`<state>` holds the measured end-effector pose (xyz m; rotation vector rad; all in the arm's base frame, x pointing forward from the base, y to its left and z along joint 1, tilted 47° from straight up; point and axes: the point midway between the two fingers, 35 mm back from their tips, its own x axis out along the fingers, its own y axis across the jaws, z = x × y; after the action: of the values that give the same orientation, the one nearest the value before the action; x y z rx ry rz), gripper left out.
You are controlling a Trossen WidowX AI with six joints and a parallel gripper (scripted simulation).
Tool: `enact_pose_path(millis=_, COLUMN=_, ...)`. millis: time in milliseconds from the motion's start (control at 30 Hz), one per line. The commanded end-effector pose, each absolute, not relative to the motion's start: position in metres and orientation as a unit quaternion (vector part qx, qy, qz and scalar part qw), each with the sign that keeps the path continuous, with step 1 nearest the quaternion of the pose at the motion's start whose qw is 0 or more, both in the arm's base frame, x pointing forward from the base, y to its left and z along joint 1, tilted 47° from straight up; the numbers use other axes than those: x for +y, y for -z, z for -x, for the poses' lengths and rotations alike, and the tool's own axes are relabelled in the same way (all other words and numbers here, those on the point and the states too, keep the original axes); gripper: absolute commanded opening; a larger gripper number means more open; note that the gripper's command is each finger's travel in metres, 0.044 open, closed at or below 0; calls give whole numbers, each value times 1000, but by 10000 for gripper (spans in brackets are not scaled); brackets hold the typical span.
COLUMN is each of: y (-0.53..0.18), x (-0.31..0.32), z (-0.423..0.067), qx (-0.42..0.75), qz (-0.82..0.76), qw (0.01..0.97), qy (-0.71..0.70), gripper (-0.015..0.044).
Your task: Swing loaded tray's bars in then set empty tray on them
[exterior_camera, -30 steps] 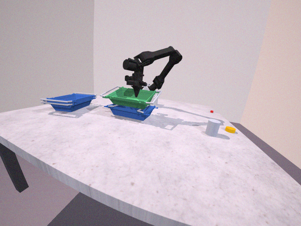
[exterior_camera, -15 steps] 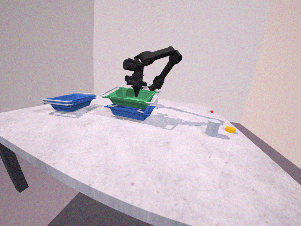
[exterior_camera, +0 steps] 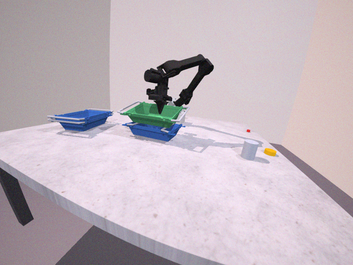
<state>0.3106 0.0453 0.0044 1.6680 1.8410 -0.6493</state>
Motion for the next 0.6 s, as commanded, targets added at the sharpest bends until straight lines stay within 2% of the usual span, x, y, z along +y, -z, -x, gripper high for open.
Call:
enact_pose_path(millis=0, y=-1, x=51, z=-305, qx=696, qz=-614, qw=277, qy=249, gripper=0)
enact_pose_path(millis=567, y=4, x=56, z=-301, qx=696, qz=-614, qw=277, qy=249, gripper=0)
